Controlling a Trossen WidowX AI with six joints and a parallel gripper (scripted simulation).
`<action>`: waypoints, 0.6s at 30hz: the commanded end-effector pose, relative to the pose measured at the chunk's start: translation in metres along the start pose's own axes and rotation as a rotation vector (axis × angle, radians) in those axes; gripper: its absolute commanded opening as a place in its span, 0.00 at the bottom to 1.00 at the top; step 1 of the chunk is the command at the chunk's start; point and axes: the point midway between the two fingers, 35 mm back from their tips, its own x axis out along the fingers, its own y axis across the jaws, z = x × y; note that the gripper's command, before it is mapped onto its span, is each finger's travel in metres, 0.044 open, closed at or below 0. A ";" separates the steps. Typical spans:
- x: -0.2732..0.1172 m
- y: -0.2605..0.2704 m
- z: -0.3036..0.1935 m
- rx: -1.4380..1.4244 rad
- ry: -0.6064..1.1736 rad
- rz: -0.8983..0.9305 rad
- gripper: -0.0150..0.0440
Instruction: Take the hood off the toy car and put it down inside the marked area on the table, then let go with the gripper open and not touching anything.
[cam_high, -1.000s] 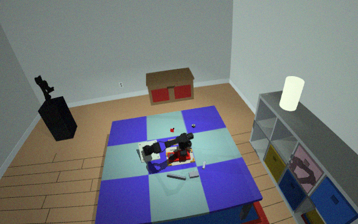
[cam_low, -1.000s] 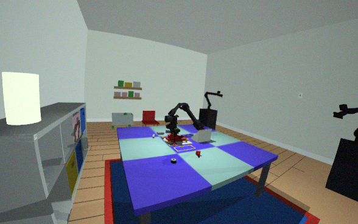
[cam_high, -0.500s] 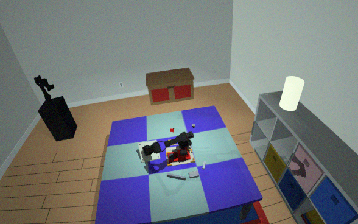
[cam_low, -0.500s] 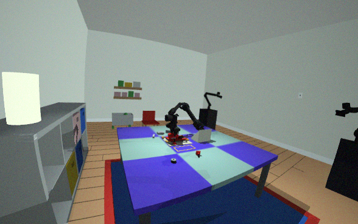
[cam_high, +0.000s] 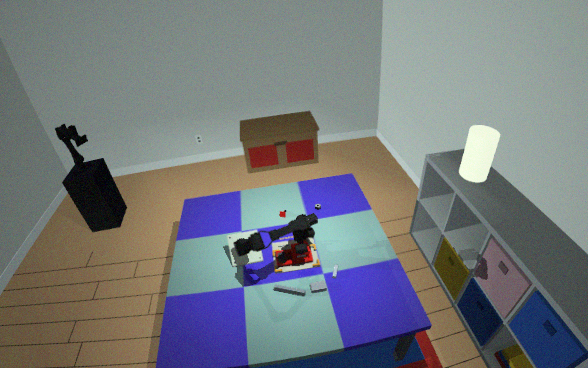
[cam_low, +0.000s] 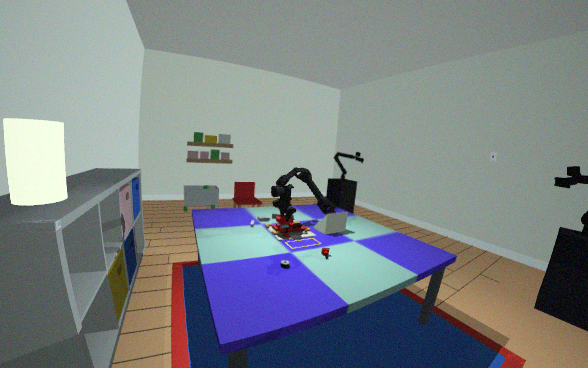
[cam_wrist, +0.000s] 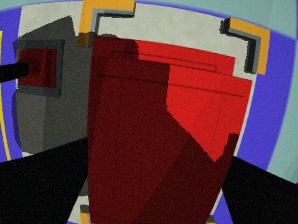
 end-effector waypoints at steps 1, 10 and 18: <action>-0.013 0.002 0.001 0.004 -0.003 0.007 0.25; -0.029 0.003 0.001 -0.002 -0.005 0.003 0.25; -0.032 0.034 0.004 -0.023 -0.004 0.018 0.25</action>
